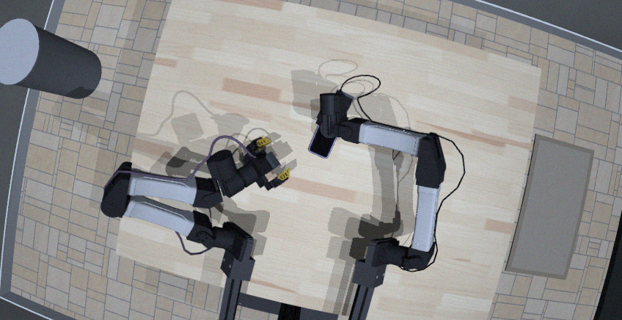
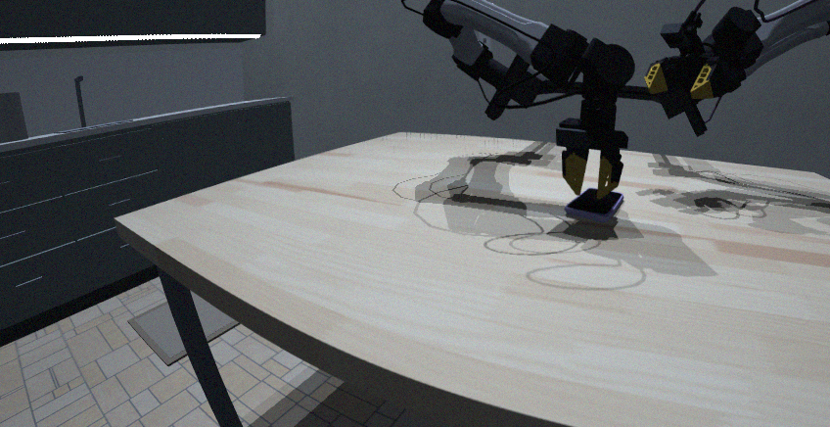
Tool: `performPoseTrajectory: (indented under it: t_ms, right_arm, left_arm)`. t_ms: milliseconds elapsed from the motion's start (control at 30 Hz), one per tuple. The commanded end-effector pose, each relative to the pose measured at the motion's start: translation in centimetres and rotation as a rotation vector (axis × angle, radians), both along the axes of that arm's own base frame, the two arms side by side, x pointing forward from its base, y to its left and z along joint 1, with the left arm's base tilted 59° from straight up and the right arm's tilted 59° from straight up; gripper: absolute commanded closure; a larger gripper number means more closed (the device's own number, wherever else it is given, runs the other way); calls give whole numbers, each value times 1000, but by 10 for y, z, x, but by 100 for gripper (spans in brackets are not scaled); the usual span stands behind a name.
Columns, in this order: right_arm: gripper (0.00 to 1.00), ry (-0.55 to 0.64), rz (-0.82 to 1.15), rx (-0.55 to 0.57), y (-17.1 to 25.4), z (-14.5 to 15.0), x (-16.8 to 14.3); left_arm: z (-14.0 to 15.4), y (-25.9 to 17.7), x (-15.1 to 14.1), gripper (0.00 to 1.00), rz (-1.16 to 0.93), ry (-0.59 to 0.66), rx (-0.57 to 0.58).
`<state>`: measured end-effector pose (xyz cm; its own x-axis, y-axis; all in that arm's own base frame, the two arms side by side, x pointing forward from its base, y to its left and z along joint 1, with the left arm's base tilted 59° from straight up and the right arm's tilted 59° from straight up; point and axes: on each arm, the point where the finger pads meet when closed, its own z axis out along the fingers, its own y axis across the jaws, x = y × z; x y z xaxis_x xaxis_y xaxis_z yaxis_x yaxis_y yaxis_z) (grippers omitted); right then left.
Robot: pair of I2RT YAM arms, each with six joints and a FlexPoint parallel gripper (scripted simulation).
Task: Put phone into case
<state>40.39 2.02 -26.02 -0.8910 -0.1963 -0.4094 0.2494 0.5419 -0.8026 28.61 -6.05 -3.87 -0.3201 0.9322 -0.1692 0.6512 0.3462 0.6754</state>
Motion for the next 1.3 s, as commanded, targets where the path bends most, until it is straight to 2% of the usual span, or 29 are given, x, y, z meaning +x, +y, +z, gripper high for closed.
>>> performPoseTrajectory:
  t_ms: [0,833,1267]
  right_arm:
    - [64,36,-28,-24,-5,-6,-11]
    - [64,37,-28,-24,-5,-6,-11]
    - [64,44,-28,2,-21,-17,-15]
  left_arm:
    - [5,-6,8,0,-16,-23,-16]
    - [5,-6,8,0,-16,-23,-16]
    - [5,-6,8,0,-16,-23,-16]
